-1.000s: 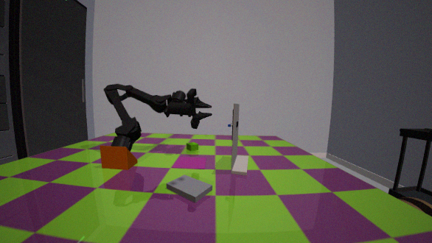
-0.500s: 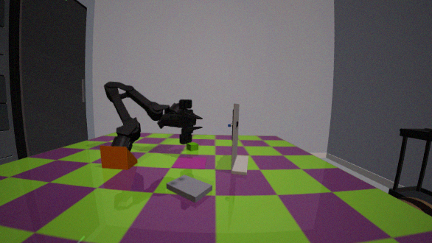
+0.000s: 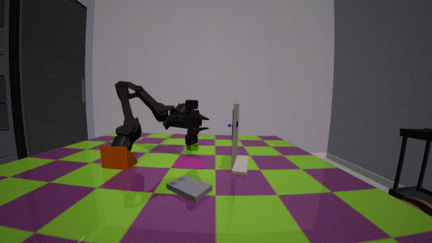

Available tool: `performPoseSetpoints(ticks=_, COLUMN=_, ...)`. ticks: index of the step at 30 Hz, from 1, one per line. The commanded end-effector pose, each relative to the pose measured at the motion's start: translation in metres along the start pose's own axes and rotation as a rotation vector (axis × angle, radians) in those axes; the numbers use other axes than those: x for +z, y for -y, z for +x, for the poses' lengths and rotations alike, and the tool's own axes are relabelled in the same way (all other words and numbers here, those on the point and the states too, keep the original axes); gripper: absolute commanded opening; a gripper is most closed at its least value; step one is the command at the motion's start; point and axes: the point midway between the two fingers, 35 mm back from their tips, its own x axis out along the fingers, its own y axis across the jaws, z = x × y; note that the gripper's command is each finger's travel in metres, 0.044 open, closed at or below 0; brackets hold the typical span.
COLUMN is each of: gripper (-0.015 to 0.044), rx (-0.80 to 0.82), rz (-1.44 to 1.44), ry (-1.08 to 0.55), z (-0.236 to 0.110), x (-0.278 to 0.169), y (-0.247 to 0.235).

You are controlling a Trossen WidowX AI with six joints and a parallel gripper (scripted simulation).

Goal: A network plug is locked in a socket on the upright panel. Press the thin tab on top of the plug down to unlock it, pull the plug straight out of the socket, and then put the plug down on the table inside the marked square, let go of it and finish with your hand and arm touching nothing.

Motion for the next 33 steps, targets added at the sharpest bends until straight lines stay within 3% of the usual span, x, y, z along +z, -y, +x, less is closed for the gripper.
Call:
performPoseSetpoints(ticks=1, gripper=0.0156, rx=-0.001, rz=-0.002, ry=0.003, z=0.011, x=0.004, y=0.001)
performPoseSetpoints(ticks=33, gripper=0.0156, rx=-0.003, rz=-0.003, ry=0.005, z=0.056, x=0.016, y=0.002)
